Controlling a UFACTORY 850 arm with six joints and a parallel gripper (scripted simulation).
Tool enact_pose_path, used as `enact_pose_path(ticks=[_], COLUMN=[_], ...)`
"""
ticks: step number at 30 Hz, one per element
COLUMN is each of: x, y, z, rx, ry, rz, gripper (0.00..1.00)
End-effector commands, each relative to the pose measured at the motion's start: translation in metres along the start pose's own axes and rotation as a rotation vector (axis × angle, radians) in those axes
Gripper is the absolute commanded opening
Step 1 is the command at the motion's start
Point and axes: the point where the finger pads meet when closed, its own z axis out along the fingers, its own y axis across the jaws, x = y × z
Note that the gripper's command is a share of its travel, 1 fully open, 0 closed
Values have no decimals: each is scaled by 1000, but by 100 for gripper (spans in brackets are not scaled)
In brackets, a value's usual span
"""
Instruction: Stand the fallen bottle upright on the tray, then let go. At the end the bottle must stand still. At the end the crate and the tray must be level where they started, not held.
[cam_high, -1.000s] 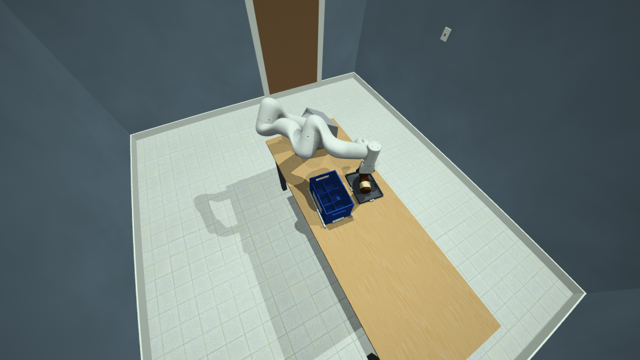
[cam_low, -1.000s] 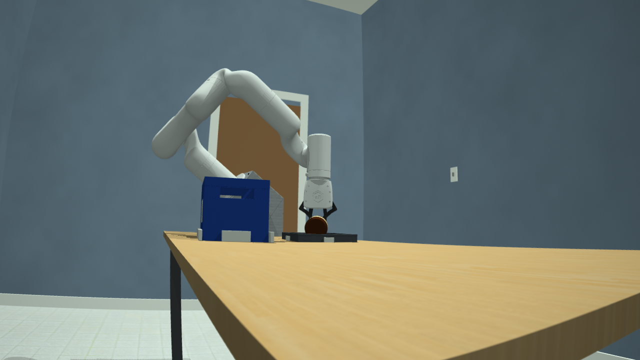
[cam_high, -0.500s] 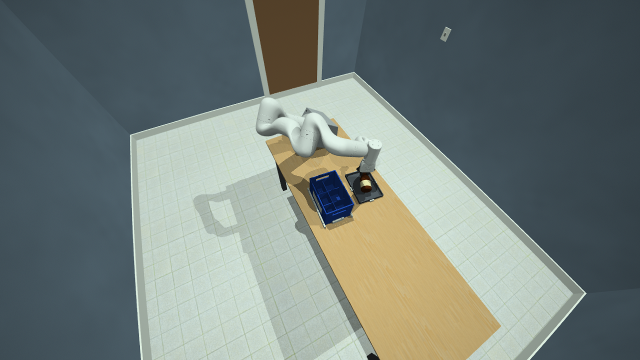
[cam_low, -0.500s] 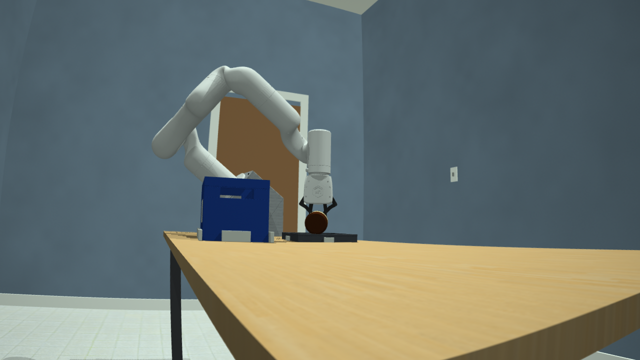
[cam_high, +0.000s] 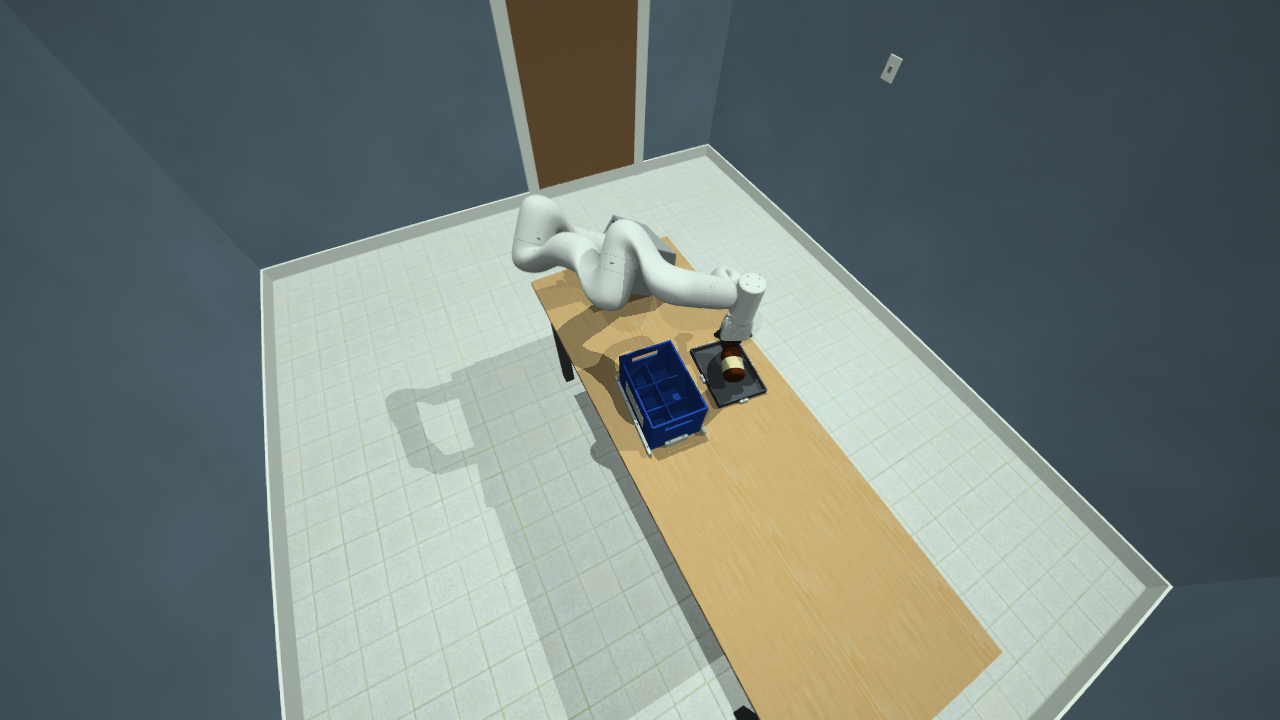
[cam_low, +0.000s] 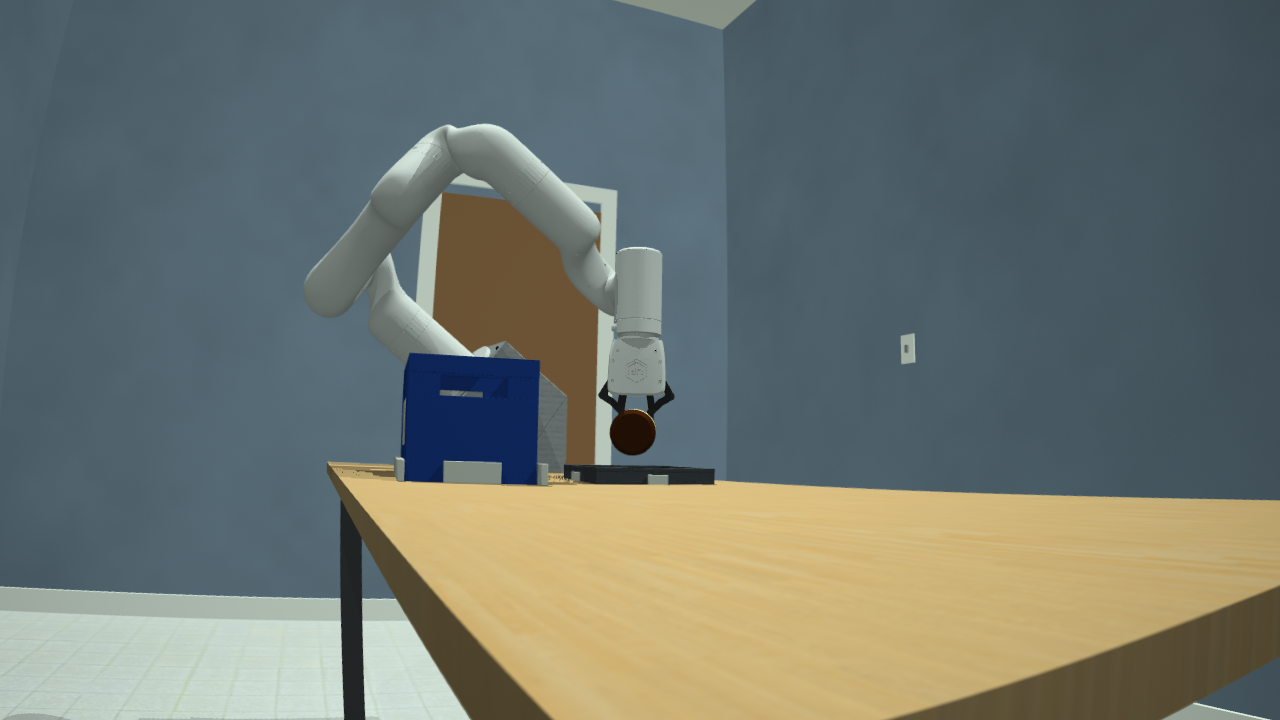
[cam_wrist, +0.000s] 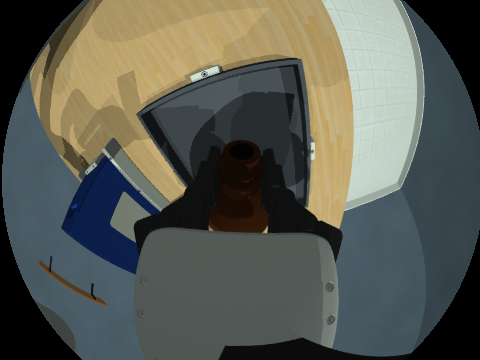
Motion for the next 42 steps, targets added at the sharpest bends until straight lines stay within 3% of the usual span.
enact_pose_path(ticks=[1, 42], x=[-1, 0], y=[0, 0], z=[-6, -72], rx=[-1, -1], ry=[-1, -1], rz=[1, 1], gripper=[0, 0])
